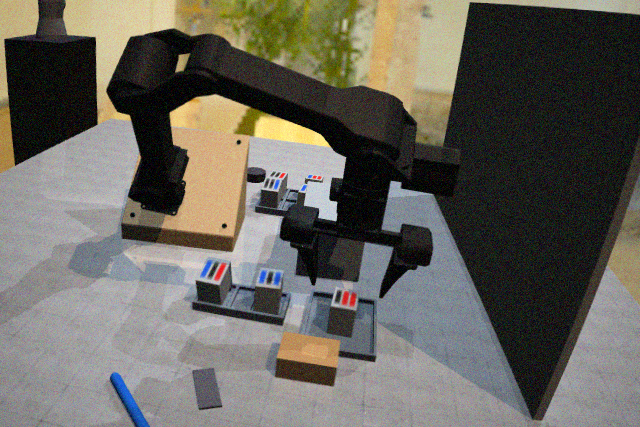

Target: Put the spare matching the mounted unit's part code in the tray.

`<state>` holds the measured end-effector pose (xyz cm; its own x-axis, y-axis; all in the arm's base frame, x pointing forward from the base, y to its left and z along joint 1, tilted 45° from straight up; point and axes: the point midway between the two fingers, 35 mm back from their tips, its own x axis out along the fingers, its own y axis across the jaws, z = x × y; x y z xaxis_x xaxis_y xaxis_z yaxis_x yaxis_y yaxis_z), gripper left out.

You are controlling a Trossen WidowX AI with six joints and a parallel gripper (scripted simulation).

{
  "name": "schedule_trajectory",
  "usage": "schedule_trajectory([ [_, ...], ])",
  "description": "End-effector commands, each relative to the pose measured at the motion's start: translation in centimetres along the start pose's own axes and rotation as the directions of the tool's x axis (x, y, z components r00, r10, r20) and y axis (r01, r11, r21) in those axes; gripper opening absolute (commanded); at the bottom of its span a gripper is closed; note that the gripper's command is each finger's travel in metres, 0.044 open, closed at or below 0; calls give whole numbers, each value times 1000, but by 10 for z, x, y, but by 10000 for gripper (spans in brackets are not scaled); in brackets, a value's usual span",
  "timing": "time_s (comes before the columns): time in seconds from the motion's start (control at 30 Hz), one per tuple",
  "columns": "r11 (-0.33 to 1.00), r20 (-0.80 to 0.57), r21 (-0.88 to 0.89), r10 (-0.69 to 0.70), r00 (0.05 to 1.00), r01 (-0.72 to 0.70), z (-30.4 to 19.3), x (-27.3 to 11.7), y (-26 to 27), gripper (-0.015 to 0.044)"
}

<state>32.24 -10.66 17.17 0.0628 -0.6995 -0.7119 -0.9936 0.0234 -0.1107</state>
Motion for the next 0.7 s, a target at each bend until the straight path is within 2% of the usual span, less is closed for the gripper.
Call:
schedule_trajectory([
  [0.0, 1000, -2, 2, -13, 1000, 13, 0, -63, 1, 440],
  [0.07, 1000, -4, 1, -13, 1000, 13, -1, -73, 3, 440],
  [0.67, 1000, 2, -5, -19, 1000, 19, 1, -68, 2, 440],
])
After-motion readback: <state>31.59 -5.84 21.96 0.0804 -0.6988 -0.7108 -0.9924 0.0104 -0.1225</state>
